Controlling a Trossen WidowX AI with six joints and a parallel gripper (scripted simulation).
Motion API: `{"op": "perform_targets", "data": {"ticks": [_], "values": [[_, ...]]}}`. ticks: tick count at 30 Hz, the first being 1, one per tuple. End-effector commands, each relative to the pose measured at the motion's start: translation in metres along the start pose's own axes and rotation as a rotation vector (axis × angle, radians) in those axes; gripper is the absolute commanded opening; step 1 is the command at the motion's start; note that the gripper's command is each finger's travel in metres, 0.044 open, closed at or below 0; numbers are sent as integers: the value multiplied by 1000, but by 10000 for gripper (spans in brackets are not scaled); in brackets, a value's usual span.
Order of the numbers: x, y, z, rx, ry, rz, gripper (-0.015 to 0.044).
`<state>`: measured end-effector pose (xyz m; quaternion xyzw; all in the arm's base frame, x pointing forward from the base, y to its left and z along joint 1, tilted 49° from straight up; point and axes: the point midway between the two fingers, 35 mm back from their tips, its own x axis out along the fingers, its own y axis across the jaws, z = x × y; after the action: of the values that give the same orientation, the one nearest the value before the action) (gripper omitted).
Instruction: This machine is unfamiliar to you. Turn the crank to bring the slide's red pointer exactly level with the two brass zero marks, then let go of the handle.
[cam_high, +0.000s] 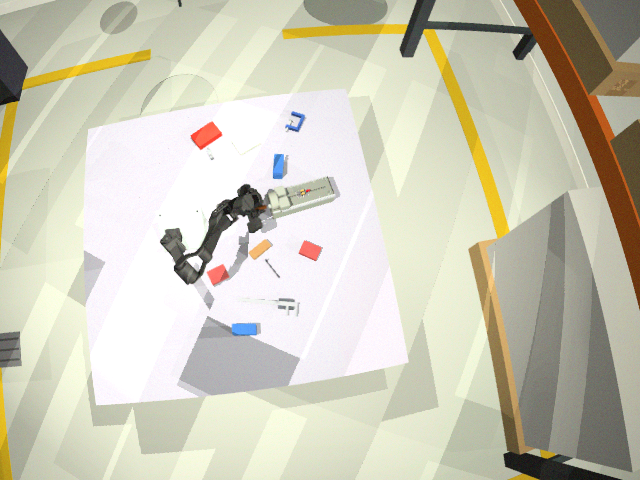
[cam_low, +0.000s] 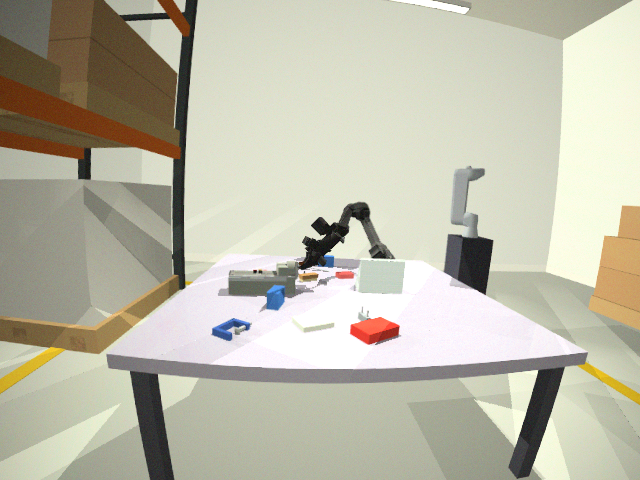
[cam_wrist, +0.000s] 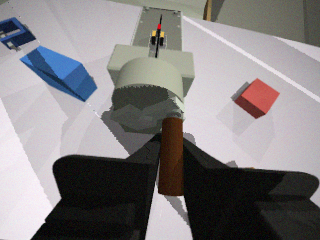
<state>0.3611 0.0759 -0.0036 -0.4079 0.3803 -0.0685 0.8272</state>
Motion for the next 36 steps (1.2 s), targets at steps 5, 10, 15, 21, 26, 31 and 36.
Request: {"op": "perform_targets", "data": {"ticks": [5,10,15,21,26,31,36], "values": [[2,-2,-2,-4,2,-2,0],[5,-6,-5,-5,2,-2,0],[7,-7,-7,-5,2,-3,0],[9,-8,-9,-5,2,-3,0],[11,-9,-10,-5,2,-3,0],[13,-9,-12,-5,2,-3,0],[15,-9,-14,-5,2,-3,0]]}}
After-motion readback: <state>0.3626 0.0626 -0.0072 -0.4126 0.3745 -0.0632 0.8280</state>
